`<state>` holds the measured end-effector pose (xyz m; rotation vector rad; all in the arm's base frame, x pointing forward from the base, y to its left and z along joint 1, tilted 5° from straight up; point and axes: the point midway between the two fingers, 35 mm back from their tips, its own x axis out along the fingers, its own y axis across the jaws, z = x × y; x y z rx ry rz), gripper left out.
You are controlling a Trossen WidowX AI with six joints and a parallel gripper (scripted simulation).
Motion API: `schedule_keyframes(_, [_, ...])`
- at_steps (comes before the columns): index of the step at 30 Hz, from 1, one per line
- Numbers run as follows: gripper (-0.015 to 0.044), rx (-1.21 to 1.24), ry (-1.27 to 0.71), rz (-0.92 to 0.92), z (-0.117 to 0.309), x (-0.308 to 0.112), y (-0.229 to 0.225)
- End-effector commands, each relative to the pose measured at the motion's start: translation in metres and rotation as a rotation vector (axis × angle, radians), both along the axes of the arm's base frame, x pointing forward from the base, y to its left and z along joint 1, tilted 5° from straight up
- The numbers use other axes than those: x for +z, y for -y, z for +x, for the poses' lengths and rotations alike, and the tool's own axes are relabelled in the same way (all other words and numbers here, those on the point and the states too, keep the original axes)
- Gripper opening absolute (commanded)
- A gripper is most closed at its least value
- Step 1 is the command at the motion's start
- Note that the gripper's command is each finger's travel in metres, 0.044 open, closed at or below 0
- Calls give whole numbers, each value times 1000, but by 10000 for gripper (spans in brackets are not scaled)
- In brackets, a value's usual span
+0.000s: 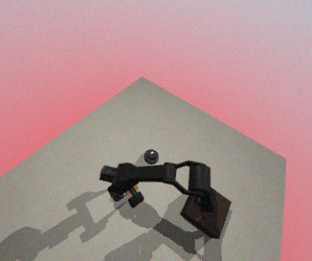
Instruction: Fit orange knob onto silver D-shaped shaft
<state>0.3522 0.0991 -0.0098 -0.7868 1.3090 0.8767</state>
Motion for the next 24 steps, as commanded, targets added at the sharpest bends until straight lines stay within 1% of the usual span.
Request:
schedule_keyframes(1, [440, -4, -12, -6, -2, -9, 0])
schedule_keyframes(3, [440, -4, -12, -6, -2, -10, 0])
schedule_keyframes(10, [256, -4, -12, -6, -2, -10, 0])
schedule_keyframes(11, [240, -4, -12, -6, -2, -10, 0])
schedule_keyframes(18, [240, -4, -12, -6, -2, -10, 0])
schedule_keyframes(24, [200, -4, -12, -6, -2, -10, 0])
